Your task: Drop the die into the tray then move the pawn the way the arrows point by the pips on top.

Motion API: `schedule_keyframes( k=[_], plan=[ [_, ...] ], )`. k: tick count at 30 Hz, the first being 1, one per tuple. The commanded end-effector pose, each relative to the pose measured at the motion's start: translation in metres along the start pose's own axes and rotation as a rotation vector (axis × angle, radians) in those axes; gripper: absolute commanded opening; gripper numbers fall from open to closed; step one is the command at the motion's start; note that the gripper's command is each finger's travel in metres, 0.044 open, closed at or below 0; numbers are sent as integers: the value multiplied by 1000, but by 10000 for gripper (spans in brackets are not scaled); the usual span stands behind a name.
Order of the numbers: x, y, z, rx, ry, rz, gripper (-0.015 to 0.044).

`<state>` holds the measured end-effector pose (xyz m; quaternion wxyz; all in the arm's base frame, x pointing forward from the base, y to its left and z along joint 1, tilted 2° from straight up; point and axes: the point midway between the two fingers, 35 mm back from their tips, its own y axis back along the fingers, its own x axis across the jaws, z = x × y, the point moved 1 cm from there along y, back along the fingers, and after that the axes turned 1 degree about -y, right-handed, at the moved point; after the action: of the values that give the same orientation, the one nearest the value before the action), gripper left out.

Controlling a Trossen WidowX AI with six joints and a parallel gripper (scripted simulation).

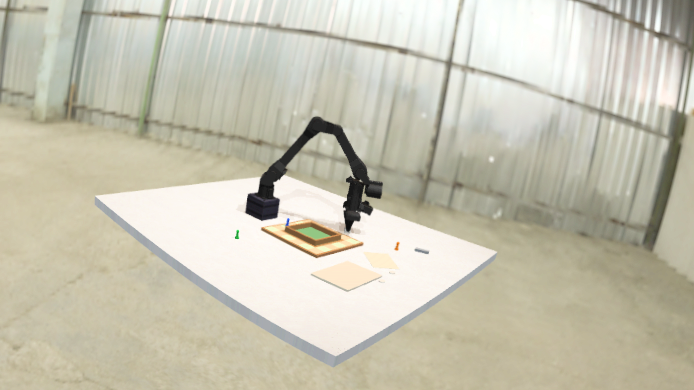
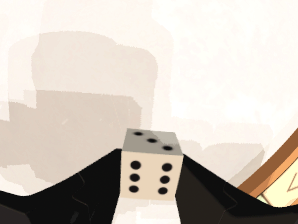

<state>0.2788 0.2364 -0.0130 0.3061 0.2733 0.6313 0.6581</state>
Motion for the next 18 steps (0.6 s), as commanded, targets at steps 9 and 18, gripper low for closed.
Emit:
schedule_keyframes(
  k=[9,18],
  plan=[
    [-1,47,2,0,-4,-2,0],
    [-2,121,-9,1,-4,-2,0]
  ],
)
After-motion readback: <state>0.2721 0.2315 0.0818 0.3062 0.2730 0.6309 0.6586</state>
